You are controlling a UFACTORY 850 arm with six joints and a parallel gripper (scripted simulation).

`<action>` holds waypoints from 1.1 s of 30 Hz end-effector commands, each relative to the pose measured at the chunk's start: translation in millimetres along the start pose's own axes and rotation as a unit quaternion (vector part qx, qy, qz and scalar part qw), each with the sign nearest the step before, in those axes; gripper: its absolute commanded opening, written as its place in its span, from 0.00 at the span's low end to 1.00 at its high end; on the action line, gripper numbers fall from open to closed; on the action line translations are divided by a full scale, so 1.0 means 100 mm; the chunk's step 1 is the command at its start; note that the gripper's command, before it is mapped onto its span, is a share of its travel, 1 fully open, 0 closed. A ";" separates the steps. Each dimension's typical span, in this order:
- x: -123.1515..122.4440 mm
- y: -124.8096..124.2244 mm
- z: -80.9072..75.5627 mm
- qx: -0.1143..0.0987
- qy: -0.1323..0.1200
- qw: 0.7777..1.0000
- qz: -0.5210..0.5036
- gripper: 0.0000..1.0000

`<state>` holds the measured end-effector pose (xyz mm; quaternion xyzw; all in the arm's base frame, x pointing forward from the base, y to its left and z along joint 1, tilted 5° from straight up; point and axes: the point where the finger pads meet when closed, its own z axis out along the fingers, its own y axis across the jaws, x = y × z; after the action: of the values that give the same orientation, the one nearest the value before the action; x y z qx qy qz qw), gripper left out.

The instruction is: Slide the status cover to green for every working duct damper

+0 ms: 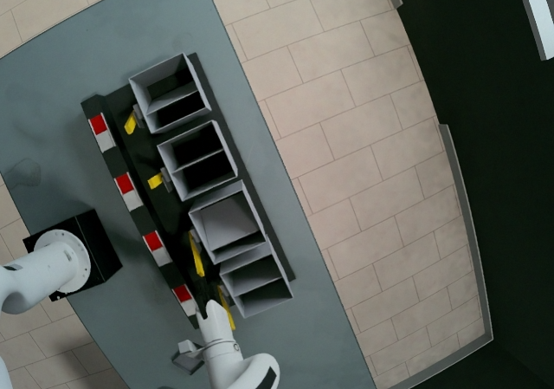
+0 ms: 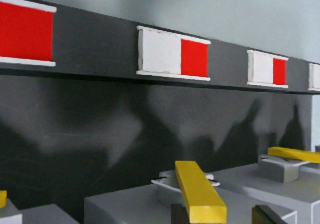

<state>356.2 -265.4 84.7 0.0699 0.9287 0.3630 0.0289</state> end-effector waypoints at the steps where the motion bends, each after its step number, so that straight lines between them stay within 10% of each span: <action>1: -0.01 0.00 -0.03 0.001 0.000 1.000 0.000 0.39; 5: -0.05 0.04 -0.02 0.012 -0.001 1.000 0.000 0.39; 9: -0.33 0.35 0.03 0.094 -0.004 0.996 -0.002 0.39; 19: -0.79 0.84 0.12 0.225 -0.003 0.974 -0.001 0.39; 28: -1.09 1.16 0.17 0.312 0.000 0.950 0.000 0.39; 33: -1.15 1.23 0.18 0.326 -0.002 0.945 -0.001 0.39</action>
<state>478.3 -185.6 151.5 0.0703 0.9942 0.0757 0.0313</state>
